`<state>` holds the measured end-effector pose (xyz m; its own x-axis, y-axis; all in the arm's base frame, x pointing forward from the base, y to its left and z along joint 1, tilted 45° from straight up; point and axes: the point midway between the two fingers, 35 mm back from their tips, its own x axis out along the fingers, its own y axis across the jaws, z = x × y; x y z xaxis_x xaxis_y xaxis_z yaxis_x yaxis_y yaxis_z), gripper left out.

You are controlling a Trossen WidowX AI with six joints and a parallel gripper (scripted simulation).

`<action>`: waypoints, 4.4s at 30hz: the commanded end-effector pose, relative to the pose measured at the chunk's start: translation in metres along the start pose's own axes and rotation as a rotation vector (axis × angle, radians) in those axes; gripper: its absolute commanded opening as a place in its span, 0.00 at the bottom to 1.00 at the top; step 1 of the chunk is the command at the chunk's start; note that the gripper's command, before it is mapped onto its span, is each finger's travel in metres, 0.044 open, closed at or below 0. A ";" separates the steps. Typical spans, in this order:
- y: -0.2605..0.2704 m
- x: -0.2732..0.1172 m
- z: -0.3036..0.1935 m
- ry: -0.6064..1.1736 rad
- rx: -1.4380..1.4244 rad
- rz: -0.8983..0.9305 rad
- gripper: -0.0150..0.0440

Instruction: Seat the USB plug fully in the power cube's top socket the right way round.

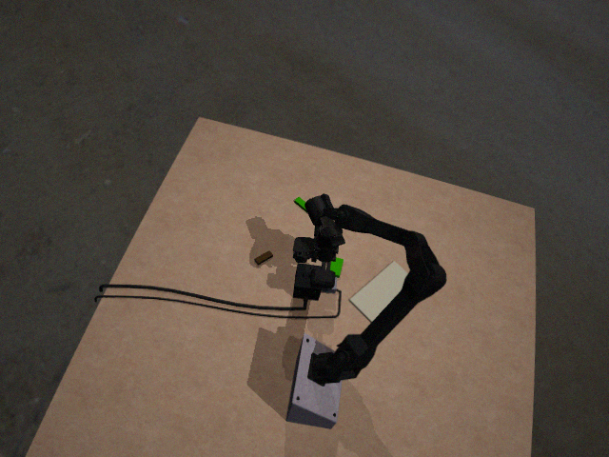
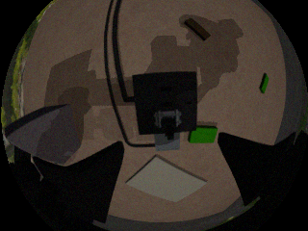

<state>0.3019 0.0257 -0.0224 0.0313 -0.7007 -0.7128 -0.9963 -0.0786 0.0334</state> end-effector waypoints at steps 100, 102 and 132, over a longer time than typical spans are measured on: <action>0.001 -0.015 0.000 0.000 -0.001 0.002 0.25; 0.001 -0.014 0.000 0.002 0.001 0.003 0.25; 0.002 -0.012 0.000 0.008 0.736 0.004 0.25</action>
<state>0.3000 0.0342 -0.0139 0.0268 -0.7048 -0.7089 -0.8323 0.3770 -0.4063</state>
